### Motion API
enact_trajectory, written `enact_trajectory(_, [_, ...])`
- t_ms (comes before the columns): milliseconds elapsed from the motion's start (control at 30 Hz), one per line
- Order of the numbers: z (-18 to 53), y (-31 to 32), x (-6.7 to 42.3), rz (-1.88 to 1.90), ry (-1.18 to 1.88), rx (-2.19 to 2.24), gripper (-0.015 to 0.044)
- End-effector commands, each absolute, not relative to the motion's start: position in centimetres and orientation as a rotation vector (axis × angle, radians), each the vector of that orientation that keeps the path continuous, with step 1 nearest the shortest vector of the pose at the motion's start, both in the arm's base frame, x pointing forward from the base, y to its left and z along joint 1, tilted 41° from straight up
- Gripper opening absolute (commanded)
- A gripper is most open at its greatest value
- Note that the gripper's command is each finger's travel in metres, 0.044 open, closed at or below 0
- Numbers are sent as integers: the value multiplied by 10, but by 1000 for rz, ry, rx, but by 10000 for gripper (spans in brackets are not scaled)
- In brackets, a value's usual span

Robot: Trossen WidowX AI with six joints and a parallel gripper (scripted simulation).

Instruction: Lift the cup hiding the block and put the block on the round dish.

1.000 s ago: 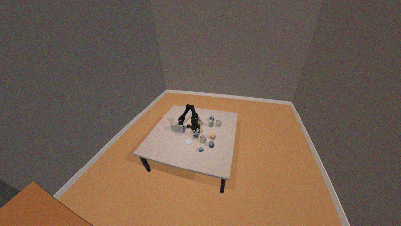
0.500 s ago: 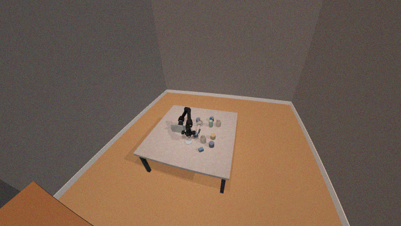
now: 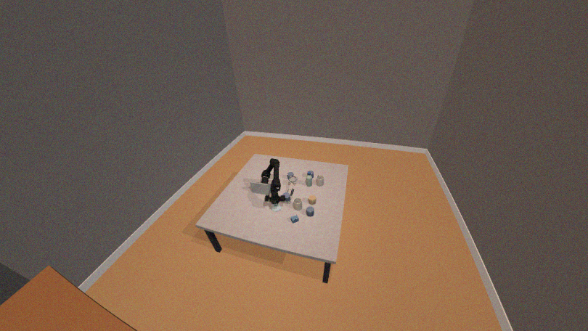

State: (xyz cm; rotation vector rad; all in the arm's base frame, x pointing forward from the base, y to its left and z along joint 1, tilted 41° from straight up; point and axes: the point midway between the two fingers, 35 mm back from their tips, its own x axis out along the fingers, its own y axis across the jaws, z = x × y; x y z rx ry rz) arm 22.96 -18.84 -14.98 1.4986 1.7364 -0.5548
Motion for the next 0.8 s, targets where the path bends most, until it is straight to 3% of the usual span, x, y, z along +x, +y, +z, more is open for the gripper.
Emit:
enact_trajectory(0, [-161,-178,228,-556,1743,1509,0])
enact_trajectory(633, [-176,-164,227,-555,1743,1510,0])
enact_trajectory(767, [-173,-168,228,-553,1743,1502,105])
